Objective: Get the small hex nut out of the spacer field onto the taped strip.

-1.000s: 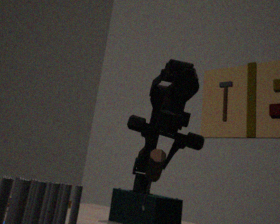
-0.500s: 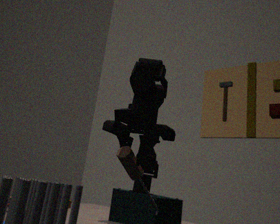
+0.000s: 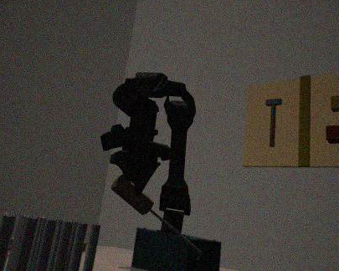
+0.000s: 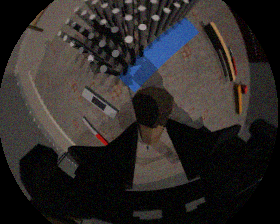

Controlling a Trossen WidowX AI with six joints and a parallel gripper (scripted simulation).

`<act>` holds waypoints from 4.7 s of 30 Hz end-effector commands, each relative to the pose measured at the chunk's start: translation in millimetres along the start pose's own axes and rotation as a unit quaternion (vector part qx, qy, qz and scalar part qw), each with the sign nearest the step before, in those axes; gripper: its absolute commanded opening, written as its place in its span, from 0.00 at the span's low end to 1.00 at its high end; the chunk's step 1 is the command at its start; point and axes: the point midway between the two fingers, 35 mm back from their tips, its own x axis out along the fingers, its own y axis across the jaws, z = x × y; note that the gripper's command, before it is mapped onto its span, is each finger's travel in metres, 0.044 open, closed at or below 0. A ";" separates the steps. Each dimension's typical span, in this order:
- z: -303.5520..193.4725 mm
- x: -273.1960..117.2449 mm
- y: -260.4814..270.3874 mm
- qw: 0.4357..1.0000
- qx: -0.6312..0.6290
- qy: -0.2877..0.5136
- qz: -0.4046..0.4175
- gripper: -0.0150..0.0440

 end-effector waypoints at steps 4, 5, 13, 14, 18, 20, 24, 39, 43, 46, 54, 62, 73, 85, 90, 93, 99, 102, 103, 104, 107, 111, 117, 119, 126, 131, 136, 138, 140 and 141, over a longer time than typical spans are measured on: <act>13.5 -4.5 -24.6 0.995 0.100 0.004 0.018 0.25; 15.1 -4.9 -27.8 0.993 0.114 0.005 0.021 0.25; 26.8 -7.2 -55.6 0.977 0.208 0.012 0.037 0.25; 27.7 -7.4 -58.2 0.975 0.217 0.013 0.039 0.25; 31.4 -7.8 -68.5 0.965 0.259 0.018 0.046 0.25; 33.7 -8.1 -75.2 0.956 0.286 0.021 0.051 0.25; 37.6 -8.8 -88.7 0.938 0.341 0.027 0.061 0.25; 48.1 -10.1 -135.7 0.822 0.557 0.064 0.101 0.25; 49.7 -10.7 -148.2 0.781 0.610 0.076 0.111 0.25; 50.6 -11.1 -157.5 0.748 0.648 0.084 0.119 0.25; 51.7 -12.6 -182.0 0.651 0.738 0.108 0.138 0.25; 51.0 -14.4 -206.0 0.544 0.814 0.134 0.156 0.25; 47.2 -17.3 -238.1 0.382 0.891 0.171 0.178 0.25; 44.6 -17.7 -253.7 0.297 0.917 0.191 0.187 0.25; 51.4 8.3 -256.9 0.297 0.917 0.191 0.188 0.25; 55.3 32.3 -258.9 0.297 0.916 0.191 0.188 0.25; 56.6 78.7 -260.8 0.297 0.916 0.191 0.188 0.25; 54.3 100.7 -260.7 0.298 0.916 0.191 0.189 0.25; 53.1 107.9 -260.5 0.298 0.916 0.191 0.189 0.25; 51.7 115.0 -260.3 0.298 0.916 0.191 0.189 0.25; 46.7 134.6 -259.4 0.298 0.916 0.192 0.189 0.25; 46.1 137.8 -259.2 0.298 0.916 0.191 0.190 0.25; 49.1 137.8 -257.0 0.298 0.916 0.191 0.190 0.25; 50.4 137.9 -255.9 0.298 0.916 0.191 0.190 0.25; 55.2 138.1 -252.2 0.298 0.916 0.191 0.190 0.25; 58.6 138.2 -249.4 0.298 0.916 0.191 0.190 0.25; 62.1 138.2 -246.6 0.298 0.916 0.191 0.190 0.25; 63.5 138.3 -245.4 0.298 0.916 0.191 0.190 0.25; 65.0 138.3 -244.3 0.298 0.916 0.192 0.190 0.25; 65.7 138.3 -243.7 0.298 0.916 0.192 0.190 0.25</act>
